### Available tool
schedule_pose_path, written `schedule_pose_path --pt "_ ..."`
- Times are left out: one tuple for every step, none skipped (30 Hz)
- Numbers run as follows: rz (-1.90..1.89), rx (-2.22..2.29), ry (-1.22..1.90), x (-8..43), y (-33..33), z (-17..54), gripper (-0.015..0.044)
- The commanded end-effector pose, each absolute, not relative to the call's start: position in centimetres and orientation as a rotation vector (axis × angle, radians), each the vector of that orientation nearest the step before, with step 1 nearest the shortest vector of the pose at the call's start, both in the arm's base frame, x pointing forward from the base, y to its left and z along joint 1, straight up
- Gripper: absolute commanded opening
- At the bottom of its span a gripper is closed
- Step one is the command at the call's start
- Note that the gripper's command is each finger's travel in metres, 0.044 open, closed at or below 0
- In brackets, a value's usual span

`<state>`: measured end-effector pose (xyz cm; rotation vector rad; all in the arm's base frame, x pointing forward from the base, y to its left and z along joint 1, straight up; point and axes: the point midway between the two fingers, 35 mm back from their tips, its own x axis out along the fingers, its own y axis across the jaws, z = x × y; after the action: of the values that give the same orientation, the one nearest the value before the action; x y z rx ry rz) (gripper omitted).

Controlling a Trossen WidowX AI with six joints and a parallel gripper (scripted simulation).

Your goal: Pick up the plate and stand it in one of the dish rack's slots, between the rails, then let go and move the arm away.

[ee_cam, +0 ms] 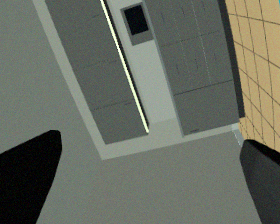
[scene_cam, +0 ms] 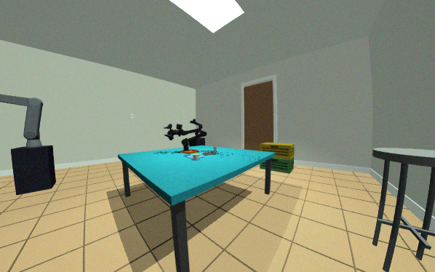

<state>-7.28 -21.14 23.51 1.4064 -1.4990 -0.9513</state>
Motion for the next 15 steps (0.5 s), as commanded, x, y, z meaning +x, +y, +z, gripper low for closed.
schedule_pose_path --pt "-0.952 1.407 -1.497 -7.3 -21.2 23.5 0.04" --pt "-0.955 1.41 -1.49 -7.2 -21.3 23.5 0.04" --pt "-0.959 1.415 -1.478 -7.1 -21.4 23.5 0.04" --pt "-0.965 1.421 -1.463 -6.9 -21.6 23.5 0.04" --pt "-0.97 1.426 -1.449 -6.8 -21.8 23.5 0.04" --pt "-0.976 1.432 -1.434 -6.6 -22.0 23.5 0.04" --pt "-0.981 1.437 -1.418 -6.4 -22.2 23.5 0.04" --pt "-0.987 1.443 -1.403 -6.3 -22.4 23.5 0.04" --pt "-0.992 1.448 -1.387 -6.1 -22.6 23.4 0.04" --pt "-0.998 1.453 -1.371 -5.9 -22.8 23.4 0.04" --pt "-1.003 1.458 -1.354 -5.7 -23.0 23.4 0.04" --pt "-1.009 1.463 -1.337 -5.6 -23.2 23.4 0.04" --pt "-1.014 1.468 -1.32 -5.4 -23.4 23.3 0.04" --pt "-1.02 1.473 -1.303 -5.2 -23.5 23.3 0.04" --pt "-1.025 1.478 -1.285 -5.0 -23.7 23.3 0.04"
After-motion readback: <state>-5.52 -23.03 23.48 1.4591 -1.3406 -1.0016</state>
